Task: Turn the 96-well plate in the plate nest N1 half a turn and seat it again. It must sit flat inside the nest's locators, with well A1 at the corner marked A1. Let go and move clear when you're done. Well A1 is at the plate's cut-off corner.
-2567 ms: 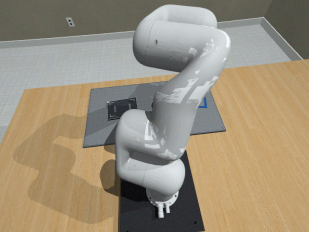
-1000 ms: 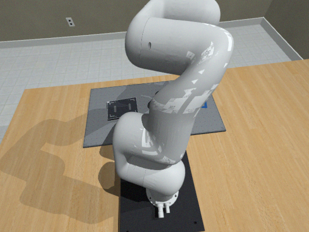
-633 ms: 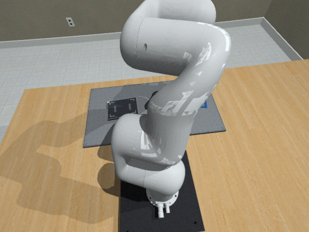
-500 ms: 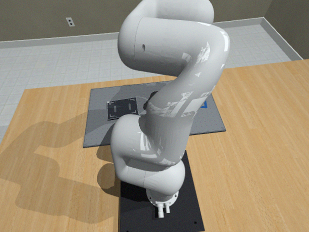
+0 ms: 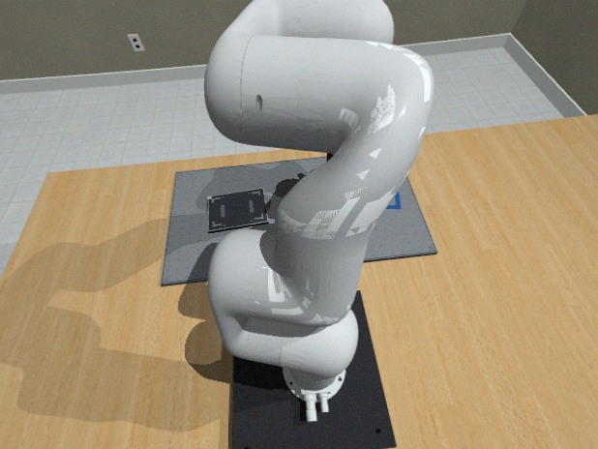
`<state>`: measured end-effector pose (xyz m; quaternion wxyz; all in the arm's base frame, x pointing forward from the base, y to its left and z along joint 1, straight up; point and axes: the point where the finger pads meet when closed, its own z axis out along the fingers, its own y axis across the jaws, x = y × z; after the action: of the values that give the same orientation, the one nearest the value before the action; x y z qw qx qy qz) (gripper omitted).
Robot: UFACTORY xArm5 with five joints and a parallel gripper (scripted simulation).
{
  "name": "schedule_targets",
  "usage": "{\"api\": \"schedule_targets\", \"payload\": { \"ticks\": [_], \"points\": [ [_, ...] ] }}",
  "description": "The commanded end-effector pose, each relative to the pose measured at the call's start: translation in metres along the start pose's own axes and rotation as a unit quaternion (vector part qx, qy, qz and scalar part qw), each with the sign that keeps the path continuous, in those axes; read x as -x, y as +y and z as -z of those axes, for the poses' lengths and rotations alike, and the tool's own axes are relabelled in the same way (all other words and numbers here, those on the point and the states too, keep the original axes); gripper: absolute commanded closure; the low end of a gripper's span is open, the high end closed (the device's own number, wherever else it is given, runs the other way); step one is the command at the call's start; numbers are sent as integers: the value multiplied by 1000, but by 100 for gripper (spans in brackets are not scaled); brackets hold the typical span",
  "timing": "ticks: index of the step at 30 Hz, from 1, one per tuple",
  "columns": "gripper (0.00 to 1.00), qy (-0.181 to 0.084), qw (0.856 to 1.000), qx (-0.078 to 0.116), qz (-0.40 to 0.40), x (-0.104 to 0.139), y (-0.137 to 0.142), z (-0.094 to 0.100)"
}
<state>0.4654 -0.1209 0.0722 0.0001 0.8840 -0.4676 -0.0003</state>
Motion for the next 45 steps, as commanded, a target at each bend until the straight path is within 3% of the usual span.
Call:
{"api": "schedule_targets", "payload": {
  "ticks": [1, 7, 13, 15, 28, 45],
  "points": [
    [100, 1, 997, -5, 72, 11, -7, 2],
    [100, 1, 985, -5, 171, 29, -16, 3],
    [100, 2, 963, -4, 269, 47, -25, 4],
    [100, 2, 963, -4, 269, 47, -25, 4],
    [100, 3, 886, -4, 464, 86, -44, 5],
    [100, 2, 886, -4, 464, 131, -66, 7]
  ]
}}
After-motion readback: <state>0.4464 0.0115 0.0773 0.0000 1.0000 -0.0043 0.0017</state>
